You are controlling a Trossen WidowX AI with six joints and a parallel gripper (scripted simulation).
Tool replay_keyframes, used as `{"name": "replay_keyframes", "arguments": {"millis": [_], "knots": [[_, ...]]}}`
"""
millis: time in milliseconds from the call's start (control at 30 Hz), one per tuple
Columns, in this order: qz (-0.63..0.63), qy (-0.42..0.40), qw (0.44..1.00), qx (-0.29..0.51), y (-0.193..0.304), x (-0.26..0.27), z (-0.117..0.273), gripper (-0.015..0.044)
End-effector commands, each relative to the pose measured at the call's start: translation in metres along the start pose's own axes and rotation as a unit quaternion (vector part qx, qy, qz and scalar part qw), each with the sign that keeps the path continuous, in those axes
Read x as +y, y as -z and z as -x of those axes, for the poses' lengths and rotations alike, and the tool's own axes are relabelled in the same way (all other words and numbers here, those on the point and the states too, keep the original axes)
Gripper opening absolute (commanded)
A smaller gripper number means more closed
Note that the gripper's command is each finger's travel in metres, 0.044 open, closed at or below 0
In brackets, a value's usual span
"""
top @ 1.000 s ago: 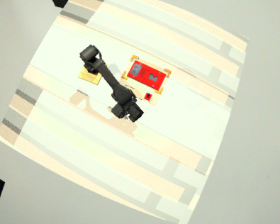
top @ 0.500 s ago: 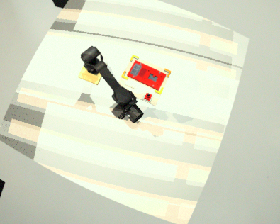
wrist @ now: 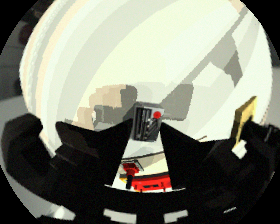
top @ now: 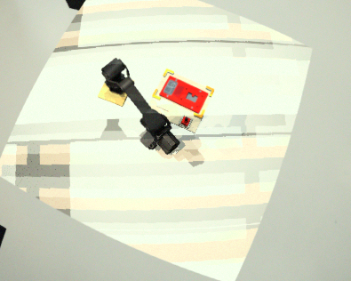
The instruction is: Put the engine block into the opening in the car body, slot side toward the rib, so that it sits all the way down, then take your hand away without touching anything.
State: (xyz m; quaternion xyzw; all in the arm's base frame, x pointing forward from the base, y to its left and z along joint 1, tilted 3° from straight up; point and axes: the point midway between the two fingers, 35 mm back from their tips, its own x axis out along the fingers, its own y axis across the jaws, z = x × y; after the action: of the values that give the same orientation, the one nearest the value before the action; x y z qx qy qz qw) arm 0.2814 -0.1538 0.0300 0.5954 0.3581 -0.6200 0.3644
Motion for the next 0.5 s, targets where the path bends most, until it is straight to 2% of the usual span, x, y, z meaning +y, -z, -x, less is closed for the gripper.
{"name": "replay_keyframes", "arguments": {"millis": [0, 167, 300, 467], "knots": [[-0.001, -0.001, 1.0, -0.002, -0.001, 0.0, 0.0, 0.0138], [-0.001, -0.001, 1.0, -0.002, -0.001, 0.0, 0.0, 0.0105], [-0.001, -0.001, 1.0, -0.002, -0.001, 0.001, 0.004, 0.0], [-0.001, -0.001, 1.0, -0.002, -0.001, 0.004, 0.019, 0.0]]}}
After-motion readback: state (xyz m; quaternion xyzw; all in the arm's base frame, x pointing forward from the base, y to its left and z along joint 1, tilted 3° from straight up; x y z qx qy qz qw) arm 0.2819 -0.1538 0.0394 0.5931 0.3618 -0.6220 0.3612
